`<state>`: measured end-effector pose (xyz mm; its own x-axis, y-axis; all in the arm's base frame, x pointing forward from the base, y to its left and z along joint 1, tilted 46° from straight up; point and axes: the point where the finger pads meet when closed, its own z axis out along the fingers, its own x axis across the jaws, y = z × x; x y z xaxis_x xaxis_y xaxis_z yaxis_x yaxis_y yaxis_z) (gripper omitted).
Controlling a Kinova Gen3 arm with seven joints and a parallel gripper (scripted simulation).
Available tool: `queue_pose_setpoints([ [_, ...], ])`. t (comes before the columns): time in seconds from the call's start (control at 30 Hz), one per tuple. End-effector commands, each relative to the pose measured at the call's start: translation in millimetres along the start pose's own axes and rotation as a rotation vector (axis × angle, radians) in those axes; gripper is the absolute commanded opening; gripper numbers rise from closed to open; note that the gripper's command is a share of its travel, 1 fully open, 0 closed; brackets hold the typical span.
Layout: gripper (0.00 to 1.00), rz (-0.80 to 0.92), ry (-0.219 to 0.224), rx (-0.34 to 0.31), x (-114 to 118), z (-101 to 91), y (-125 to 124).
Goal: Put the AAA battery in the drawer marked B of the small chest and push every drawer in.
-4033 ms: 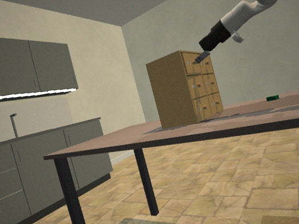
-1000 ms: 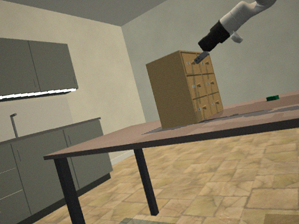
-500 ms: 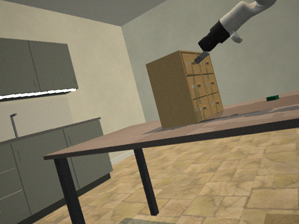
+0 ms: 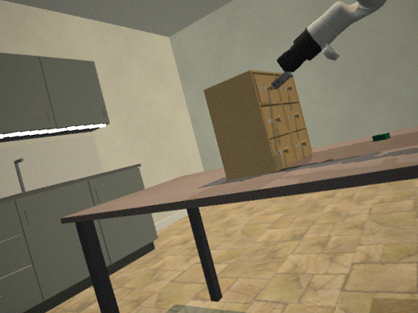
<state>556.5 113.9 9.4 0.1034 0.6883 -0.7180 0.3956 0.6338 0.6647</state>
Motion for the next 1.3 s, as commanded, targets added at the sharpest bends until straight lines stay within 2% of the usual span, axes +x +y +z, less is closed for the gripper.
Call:
queue_pose_setpoints([
  [0.0,0.00,0.000,-0.002,-0.005,-1.1,-0.5,1.1],
  [0.23,0.00,0.000,-0.002,-0.005,-1.1,-27.7,-9.3],
  [0.3,0.00,0.000,-0.002,-0.005,-1.1,-27.7,-9.3],
  [0.43,0.00,0.000,-0.002,-0.005,-1.1,-42.1,-14.9],
  [0.67,0.00,0.000,-0.002,-0.005,-1.2,-47.5,-16.1],
  [0.8,0.00,0.000,-0.002,-0.005,-1.1,-62.5,-16.0],
  [0.87,0.00,0.000,-0.002,-0.005,-1.1,-62.5,-16.0],
  [1.1,0.00,-0.001,-0.001,-0.005,-1.0,-95.5,-15.6],
  [1.27,0.00,-0.001,0.000,-0.005,-0.7,-99.1,-15.4],
])
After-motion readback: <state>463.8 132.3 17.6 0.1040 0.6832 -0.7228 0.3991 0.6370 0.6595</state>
